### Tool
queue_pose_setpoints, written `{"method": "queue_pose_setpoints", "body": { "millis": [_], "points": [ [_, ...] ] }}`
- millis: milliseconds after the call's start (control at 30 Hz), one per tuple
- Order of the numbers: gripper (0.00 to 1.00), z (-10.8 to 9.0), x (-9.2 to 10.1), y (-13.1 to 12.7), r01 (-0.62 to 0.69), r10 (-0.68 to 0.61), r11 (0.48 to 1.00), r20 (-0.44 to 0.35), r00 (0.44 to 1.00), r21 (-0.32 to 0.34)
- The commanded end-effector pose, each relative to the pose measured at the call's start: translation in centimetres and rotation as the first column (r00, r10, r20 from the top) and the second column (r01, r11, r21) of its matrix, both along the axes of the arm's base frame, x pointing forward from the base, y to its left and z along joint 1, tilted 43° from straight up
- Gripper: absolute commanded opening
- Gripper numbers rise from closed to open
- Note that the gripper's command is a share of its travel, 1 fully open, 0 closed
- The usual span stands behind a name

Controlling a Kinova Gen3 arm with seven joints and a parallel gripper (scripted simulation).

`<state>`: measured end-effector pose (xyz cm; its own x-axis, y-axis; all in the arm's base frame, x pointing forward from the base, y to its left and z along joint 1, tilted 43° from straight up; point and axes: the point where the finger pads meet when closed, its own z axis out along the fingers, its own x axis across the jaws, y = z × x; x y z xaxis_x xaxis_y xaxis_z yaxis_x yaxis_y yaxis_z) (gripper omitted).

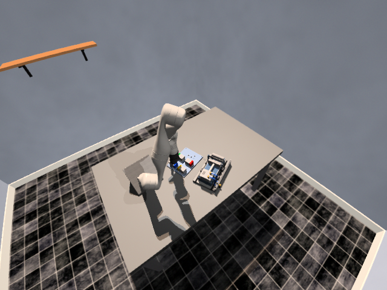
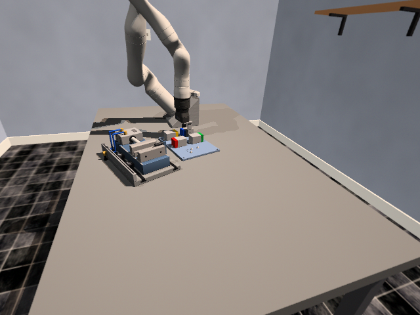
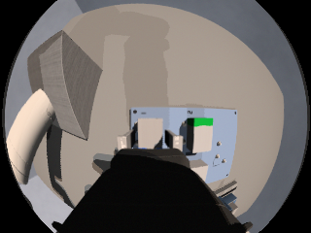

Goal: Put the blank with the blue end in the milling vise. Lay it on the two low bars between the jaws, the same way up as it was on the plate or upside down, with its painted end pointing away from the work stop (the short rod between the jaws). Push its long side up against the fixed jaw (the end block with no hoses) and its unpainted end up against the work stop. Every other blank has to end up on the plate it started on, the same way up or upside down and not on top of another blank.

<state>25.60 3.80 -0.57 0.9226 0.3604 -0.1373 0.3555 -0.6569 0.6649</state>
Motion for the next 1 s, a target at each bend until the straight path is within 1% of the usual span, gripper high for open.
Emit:
{"method": "queue_pose_setpoints", "body": {
  "millis": [0,533,567,967],
  "points": [
    [1.0,0.01,0.02,0.06,-0.001,0.001,1.0,0.0,1.0,0.001],
    [1.0,0.06,0.03,0.14,-0.001,0.001,1.0,0.001,1.0,0.001],
    [0.0,0.06,0.02,0.13,-0.001,0.001,1.0,0.0,1.0,0.001],
    [0.0,0.06,0.02,0.13,-0.001,0.001,1.0,0.0,1.0,0.001]
  ]
}}
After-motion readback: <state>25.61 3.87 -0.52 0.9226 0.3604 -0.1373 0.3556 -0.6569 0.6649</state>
